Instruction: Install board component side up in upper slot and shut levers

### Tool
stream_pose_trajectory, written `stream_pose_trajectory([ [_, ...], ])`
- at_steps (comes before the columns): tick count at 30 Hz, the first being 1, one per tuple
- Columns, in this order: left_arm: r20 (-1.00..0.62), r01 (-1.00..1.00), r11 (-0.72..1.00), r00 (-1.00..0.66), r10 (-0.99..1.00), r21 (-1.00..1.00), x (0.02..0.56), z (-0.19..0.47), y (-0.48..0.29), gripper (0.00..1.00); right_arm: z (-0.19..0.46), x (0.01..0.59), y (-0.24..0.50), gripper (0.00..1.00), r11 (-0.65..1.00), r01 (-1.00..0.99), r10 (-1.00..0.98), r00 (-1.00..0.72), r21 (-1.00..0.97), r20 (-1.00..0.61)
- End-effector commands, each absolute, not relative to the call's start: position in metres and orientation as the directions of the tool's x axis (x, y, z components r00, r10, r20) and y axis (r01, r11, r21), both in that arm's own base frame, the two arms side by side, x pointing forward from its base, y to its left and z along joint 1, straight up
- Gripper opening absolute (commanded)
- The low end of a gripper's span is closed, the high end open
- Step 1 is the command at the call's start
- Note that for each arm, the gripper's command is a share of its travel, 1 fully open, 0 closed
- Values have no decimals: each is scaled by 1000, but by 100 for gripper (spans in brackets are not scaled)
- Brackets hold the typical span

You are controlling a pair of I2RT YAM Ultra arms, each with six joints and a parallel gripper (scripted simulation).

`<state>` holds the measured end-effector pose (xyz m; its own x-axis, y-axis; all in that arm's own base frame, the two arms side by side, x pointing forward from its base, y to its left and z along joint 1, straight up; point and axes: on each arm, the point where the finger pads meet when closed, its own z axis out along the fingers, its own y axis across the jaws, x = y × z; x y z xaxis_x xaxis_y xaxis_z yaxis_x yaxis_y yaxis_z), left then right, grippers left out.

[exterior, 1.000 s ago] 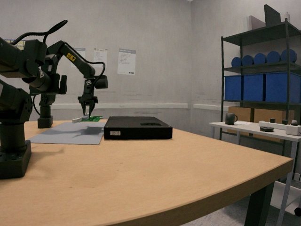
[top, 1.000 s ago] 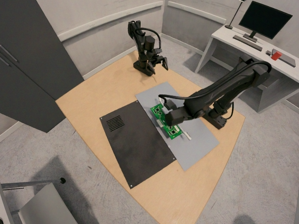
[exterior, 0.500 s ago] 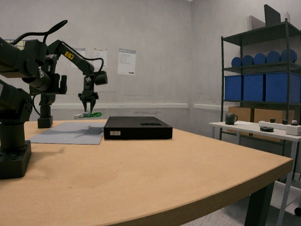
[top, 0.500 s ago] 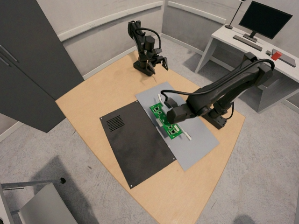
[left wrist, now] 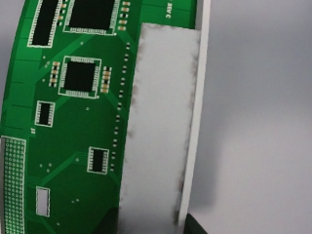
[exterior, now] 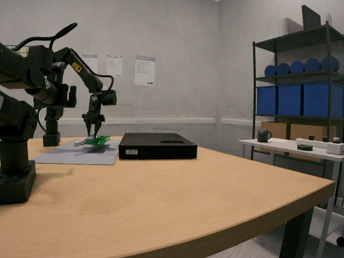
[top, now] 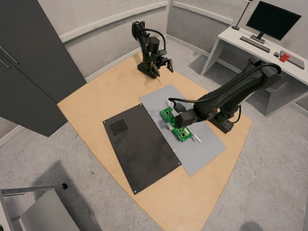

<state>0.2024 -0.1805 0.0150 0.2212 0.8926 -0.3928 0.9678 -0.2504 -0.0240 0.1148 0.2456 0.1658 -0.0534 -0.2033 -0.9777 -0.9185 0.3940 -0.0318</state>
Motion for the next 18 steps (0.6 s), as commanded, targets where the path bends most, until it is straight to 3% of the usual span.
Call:
stream_pose_trajectory([
  [1,-423,966,-259,240,874,14,208,20,-191,19,173,114,246,100,396,-918,-178,-45,-29,-983],
  [18,-425,969,-247,234,875,25,233,23,-195,19,173,114,246,100,396,-918,-178,-45,-29,-983],
])
